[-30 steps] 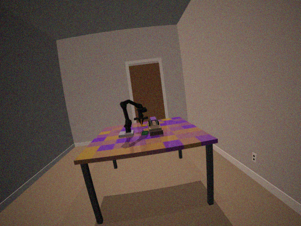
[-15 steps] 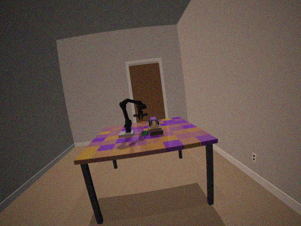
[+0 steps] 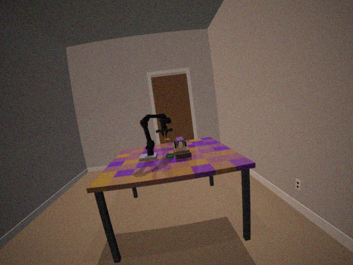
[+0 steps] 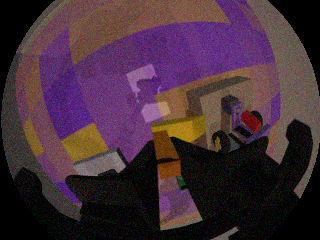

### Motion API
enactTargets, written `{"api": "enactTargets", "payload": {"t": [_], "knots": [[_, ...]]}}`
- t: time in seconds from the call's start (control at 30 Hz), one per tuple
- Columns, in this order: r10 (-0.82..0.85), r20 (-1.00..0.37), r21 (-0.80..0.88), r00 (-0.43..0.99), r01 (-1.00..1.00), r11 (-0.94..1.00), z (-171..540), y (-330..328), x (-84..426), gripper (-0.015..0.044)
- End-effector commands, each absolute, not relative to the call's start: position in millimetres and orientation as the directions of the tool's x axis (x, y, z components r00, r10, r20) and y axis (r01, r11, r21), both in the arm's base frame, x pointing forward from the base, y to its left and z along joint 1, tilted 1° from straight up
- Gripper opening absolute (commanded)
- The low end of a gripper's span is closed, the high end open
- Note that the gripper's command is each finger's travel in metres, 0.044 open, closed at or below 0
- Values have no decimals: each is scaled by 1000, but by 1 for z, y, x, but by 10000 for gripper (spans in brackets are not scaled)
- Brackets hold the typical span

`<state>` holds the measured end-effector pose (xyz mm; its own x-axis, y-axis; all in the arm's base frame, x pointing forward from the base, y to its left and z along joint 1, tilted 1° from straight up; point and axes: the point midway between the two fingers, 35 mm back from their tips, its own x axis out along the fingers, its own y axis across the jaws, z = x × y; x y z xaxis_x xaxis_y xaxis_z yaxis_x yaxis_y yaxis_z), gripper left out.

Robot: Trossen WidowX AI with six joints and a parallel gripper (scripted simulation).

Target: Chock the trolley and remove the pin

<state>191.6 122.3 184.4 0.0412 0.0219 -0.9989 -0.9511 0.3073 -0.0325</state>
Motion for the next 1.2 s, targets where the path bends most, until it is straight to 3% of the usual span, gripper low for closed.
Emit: {"api": "enactTargets", "payload": {"t": [0.0, 0.23, 0.5, 1.17], "knots": [[22, -999, -29, 38, -950, 312, 194, 123, 192, 0], [22, -999, -28, 38, -942, 334, 195, 123, 192, 0], [22, -999, -20, 39, -827, 561, 195, 123, 192, 0], [22, -999, 9, 40, -284, 959, 195, 123, 192, 0]]}}
